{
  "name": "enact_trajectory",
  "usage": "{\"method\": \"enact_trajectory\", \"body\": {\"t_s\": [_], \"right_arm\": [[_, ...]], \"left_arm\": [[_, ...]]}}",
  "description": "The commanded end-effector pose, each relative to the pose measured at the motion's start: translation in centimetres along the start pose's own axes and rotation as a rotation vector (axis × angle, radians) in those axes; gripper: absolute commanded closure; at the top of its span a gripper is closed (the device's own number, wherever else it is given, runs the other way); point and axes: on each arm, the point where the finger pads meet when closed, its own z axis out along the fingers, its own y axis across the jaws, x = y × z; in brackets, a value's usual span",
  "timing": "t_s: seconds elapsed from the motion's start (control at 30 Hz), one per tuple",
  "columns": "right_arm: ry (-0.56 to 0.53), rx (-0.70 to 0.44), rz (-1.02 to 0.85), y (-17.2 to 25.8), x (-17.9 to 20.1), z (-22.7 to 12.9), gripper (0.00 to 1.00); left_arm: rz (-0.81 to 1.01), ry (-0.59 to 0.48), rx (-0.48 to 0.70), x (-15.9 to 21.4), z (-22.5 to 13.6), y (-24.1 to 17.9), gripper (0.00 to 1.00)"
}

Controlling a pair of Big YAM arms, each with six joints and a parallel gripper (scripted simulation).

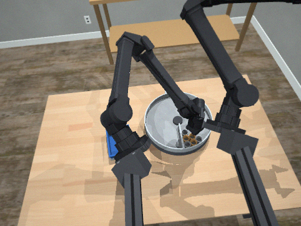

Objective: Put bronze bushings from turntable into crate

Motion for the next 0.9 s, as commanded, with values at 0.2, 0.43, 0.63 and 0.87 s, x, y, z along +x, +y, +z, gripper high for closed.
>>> {"method": "enact_trajectory", "body": {"t_s": [0.2, 0.43, 0.63, 0.87], "right_arm": [[-0.054, 0.015, -0.009, -0.67, -3.32, -0.36, 0.00], [-0.054, 0.015, -0.009, -0.67, -3.32, -0.36, 0.00], [-0.054, 0.015, -0.009, -0.67, -3.32, -0.36, 0.00], [-0.054, 0.015, -0.009, -0.67, -3.32, -0.36, 0.00]], "left_arm": [[0.032, 0.014, -0.010, 1.26, -0.04, 1.12, 0.85], [0.032, 0.014, -0.010, 1.26, -0.04, 1.12, 0.85], [0.029, 0.013, -0.010, 1.29, 0.02, 1.38, 0.85], [0.025, 0.012, -0.013, 1.25, 0.24, 1.45, 0.85]]}}
